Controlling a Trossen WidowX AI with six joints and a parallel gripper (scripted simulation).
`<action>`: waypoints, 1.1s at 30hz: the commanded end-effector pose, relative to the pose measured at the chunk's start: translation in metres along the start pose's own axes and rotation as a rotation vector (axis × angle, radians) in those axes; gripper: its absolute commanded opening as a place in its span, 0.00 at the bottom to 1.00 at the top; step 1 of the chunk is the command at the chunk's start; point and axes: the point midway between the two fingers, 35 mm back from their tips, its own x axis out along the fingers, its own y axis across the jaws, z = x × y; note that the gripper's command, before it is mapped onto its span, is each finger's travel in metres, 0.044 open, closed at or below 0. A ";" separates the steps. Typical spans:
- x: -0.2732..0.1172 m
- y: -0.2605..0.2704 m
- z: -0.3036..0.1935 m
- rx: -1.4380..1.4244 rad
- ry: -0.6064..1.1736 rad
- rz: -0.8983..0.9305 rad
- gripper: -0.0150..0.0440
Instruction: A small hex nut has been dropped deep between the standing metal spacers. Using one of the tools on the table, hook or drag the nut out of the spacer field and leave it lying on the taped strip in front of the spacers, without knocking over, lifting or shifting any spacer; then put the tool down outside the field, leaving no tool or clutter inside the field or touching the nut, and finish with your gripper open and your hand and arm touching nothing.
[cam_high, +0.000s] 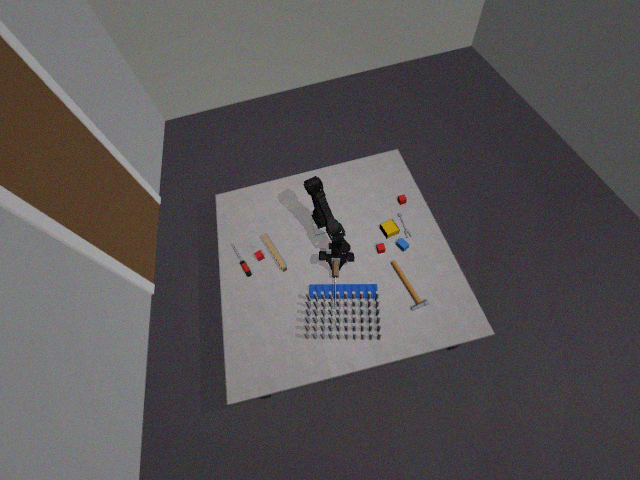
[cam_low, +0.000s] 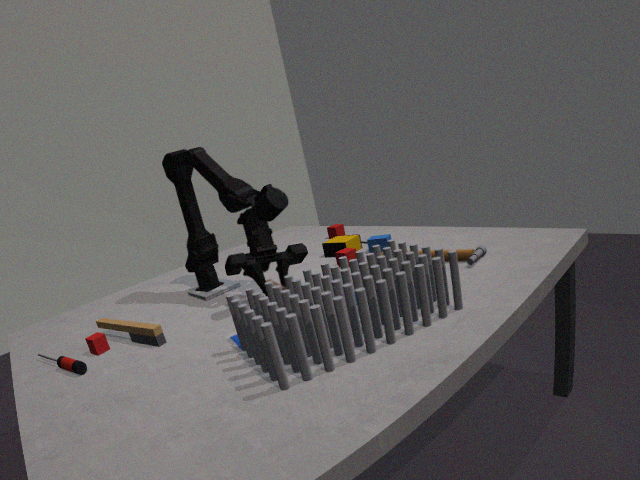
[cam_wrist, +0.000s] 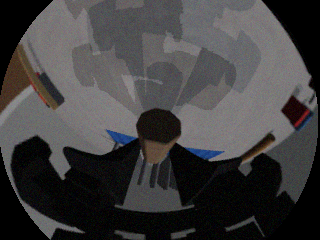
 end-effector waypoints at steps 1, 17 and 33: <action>0.001 0.000 -0.006 0.001 0.009 -0.003 0.25; 0.007 0.000 -0.016 0.001 0.011 -0.003 0.25; 0.014 0.000 -0.026 0.001 0.012 -0.003 0.25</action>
